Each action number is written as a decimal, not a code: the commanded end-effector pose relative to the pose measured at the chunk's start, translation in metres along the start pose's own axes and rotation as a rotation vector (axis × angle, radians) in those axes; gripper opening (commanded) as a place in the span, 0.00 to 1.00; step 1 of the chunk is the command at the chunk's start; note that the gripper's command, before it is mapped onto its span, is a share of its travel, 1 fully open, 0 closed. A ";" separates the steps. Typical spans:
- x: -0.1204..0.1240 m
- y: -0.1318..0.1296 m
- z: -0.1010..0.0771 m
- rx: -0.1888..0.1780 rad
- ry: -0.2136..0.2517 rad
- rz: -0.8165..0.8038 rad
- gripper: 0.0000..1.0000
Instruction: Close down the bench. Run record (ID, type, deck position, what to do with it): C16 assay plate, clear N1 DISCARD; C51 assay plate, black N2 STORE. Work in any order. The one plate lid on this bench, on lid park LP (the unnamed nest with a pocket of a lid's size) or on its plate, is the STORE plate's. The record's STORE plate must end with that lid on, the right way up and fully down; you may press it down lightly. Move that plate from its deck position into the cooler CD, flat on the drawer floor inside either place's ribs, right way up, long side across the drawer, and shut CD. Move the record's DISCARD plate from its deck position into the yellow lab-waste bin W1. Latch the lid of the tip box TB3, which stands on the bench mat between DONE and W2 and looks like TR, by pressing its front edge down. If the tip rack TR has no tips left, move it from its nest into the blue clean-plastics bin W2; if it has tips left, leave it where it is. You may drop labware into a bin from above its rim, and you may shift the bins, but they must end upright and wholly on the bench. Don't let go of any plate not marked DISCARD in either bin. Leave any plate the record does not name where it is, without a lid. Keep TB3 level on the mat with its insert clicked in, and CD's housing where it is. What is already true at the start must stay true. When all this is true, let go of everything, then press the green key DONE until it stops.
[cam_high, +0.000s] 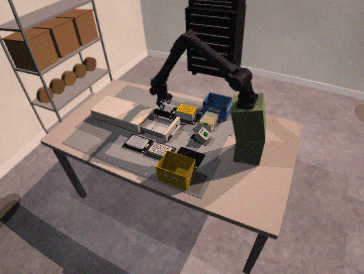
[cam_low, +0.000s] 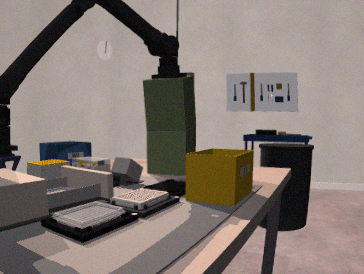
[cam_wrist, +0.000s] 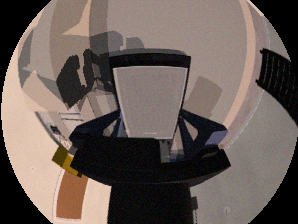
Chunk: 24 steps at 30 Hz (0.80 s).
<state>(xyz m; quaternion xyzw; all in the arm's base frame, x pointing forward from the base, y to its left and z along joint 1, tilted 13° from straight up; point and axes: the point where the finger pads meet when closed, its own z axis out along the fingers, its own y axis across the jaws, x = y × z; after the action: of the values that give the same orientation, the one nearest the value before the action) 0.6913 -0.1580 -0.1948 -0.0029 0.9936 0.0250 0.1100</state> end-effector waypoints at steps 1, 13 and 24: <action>-0.025 0.005 -0.026 0.014 -0.053 -0.013 0.00; -0.021 -0.003 -0.019 0.013 -0.045 -0.004 0.00; -0.020 -0.003 -0.019 0.013 -0.045 -0.004 0.00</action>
<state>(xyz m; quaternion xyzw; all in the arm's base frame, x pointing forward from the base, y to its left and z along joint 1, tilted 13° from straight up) 0.6902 -0.1577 -0.1948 -0.0029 0.9936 0.0250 0.1101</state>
